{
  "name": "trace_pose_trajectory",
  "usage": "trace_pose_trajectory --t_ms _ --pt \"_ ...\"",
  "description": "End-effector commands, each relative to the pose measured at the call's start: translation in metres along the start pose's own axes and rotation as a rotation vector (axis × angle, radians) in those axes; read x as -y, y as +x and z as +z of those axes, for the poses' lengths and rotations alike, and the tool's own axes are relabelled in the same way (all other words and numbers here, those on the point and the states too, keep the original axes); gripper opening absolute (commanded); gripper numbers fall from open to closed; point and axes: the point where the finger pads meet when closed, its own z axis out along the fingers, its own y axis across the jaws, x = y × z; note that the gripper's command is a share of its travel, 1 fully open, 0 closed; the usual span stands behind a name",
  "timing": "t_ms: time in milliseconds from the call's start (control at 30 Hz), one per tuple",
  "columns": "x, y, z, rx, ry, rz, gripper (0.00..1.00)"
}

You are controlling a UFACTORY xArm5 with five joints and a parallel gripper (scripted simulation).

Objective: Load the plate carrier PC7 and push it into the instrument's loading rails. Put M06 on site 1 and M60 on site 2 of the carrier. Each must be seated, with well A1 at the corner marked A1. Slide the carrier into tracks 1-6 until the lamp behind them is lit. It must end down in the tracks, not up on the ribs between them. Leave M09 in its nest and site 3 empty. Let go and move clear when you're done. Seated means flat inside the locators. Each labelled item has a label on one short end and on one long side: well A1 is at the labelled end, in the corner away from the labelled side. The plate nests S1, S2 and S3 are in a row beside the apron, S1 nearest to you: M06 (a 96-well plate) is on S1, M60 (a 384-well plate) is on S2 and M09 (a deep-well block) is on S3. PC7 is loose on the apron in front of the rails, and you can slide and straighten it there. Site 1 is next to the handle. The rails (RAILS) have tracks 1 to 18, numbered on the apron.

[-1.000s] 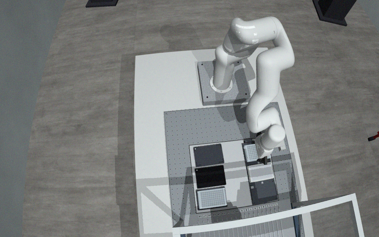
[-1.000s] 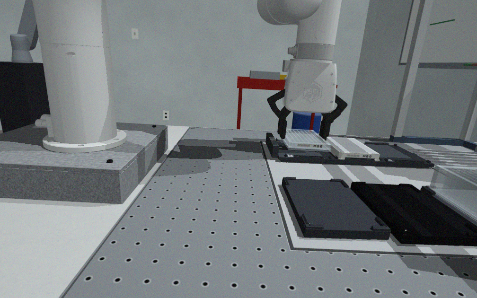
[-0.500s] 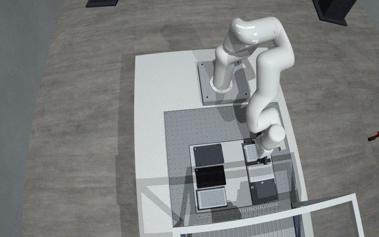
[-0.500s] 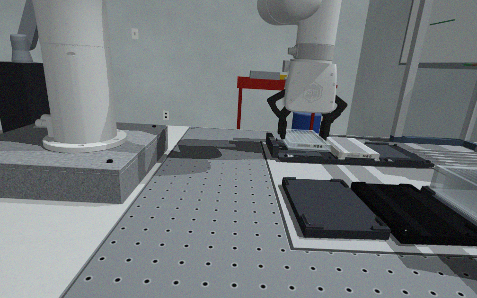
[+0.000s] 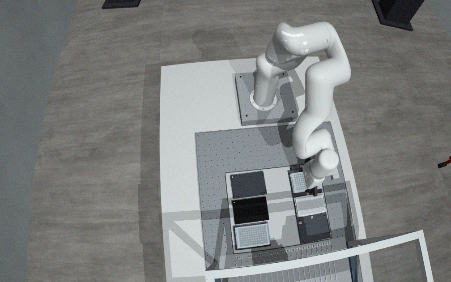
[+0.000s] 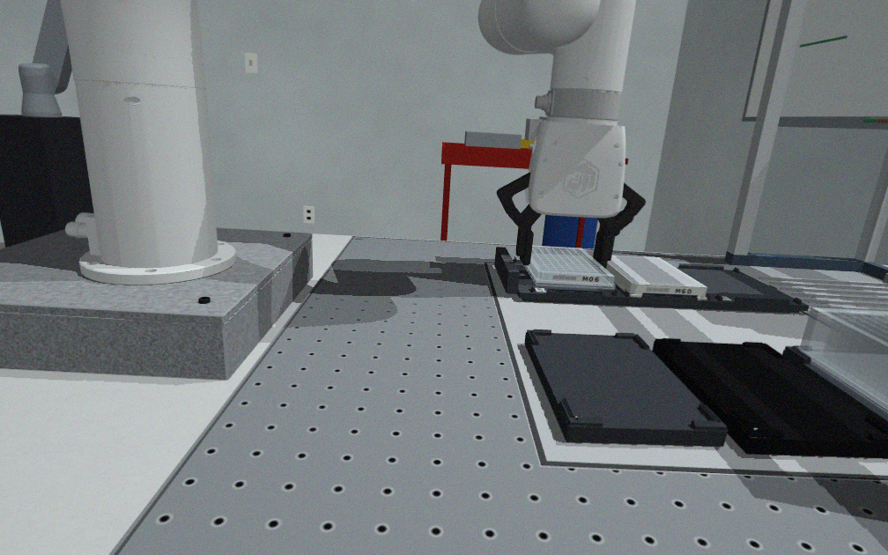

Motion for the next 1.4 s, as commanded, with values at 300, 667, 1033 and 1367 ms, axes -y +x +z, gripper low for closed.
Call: trace_pose_trajectory --t_ms 300,667,1033,1367 --pt "-0.0014 0.0004 0.0016 -0.001 -0.003 0.0 0.0" --pt "-0.0014 0.0004 0.0023 -0.001 -0.003 0.0 1.0" --pt "-0.0014 0.0004 0.0023 -0.001 -0.003 0.0 1.0" --pt "-0.0014 0.0004 0.0023 -0.001 -0.003 0.0 1.0"
